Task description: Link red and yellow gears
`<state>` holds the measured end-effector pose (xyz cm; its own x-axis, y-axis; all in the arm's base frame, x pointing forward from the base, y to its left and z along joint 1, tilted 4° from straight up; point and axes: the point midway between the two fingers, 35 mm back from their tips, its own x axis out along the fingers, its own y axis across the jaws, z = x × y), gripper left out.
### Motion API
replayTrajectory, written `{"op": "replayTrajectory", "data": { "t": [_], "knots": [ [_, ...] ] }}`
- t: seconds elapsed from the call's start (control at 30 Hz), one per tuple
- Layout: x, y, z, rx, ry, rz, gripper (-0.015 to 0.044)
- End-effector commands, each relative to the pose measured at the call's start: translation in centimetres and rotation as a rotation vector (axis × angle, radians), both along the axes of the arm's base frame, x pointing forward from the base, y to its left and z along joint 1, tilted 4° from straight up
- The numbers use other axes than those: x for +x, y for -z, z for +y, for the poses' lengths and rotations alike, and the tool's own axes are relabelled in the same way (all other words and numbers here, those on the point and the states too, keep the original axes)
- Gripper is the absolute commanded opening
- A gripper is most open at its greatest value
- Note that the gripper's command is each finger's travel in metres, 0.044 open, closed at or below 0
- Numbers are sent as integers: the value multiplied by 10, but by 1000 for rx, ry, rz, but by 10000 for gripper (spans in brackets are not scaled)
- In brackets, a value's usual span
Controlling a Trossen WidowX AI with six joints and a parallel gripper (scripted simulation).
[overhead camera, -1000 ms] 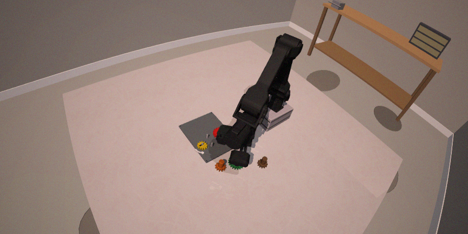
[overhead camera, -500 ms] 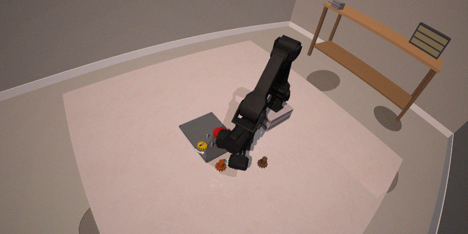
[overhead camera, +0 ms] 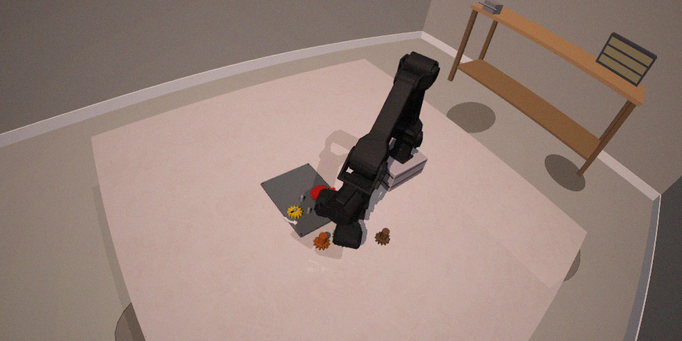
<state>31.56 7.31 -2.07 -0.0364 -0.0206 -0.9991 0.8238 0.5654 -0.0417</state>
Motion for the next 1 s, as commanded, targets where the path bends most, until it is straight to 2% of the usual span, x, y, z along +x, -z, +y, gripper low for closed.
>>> {"op": "replayTrajectory", "data": {
  "t": [0.0, 0.03, 0.27, 0.3, 0.97],
  "knots": [
    [0, 1, -1, -4, 7, -2, 99],
    [0, 1, -1, -4, 7, -2, 72],
    [0, 1, -1, -4, 7, -2, 26],
    [0, 1, -1, -4, 7, -2, 0],
    [12, -48, 0, -3, 1, -7, 0]
  ]
}}
